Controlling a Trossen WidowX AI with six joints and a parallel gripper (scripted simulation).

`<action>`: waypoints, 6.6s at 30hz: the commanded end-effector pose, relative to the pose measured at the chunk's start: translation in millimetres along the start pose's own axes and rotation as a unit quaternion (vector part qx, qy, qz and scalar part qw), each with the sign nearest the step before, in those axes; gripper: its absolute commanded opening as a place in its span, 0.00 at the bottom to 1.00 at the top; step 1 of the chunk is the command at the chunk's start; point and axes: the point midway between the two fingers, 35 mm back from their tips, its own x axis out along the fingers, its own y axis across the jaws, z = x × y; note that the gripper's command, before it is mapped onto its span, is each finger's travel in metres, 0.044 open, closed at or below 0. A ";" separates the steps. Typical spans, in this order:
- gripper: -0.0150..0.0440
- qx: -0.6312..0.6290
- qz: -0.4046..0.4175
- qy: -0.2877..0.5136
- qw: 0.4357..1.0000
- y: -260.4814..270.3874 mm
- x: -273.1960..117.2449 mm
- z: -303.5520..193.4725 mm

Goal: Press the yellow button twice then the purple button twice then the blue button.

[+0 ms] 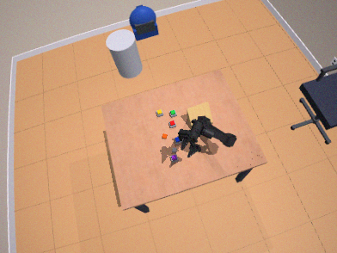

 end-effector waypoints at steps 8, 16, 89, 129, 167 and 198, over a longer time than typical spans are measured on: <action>0.93 0.289 0.140 -0.086 0.943 95.5 -3.2 92.0; 0.93 0.506 0.276 -0.139 0.805 151.5 -34.2 189.5; 0.29 0.392 0.731 -0.094 -0.550 -88.3 -354.9 483.2; 0.29 0.393 0.731 -0.095 -0.550 -118.1 -357.5 499.0; 0.29 0.393 0.731 -0.095 -0.550 -111.6 -356.9 496.0; 0.29 0.392 0.731 -0.094 -0.550 -88.3 -354.9 483.2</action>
